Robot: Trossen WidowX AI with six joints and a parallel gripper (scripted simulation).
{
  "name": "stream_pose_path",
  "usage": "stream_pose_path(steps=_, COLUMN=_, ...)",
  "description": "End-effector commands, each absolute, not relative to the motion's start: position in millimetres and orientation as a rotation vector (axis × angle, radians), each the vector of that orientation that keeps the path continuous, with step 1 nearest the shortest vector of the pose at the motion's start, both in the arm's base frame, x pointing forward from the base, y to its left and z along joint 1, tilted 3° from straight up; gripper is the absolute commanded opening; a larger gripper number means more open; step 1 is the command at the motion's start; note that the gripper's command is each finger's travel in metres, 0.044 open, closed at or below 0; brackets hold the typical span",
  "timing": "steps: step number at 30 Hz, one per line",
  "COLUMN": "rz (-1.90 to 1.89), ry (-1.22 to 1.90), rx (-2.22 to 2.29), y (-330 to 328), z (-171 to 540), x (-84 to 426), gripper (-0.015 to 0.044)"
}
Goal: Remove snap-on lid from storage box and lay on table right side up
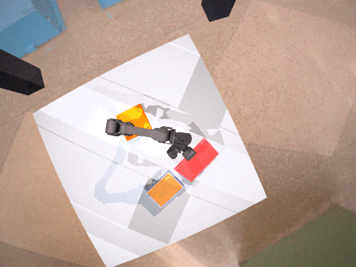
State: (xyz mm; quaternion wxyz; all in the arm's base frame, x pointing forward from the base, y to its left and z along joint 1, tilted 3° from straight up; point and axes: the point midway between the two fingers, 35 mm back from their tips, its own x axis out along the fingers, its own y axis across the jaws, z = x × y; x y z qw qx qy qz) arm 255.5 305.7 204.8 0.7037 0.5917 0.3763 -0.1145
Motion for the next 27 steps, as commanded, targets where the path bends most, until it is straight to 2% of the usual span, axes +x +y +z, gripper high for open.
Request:
stream_pose_path(steps=1, rz=-0.254, ry=0.828, rx=1.324, y=304.2, z=203.1, x=256.8, gripper=0.0000)
stream_pose_path(steps=27, rz=-0.254, ry=0.828, rx=1.323, y=301.1, z=178.9, x=257.1, gripper=0.0000)
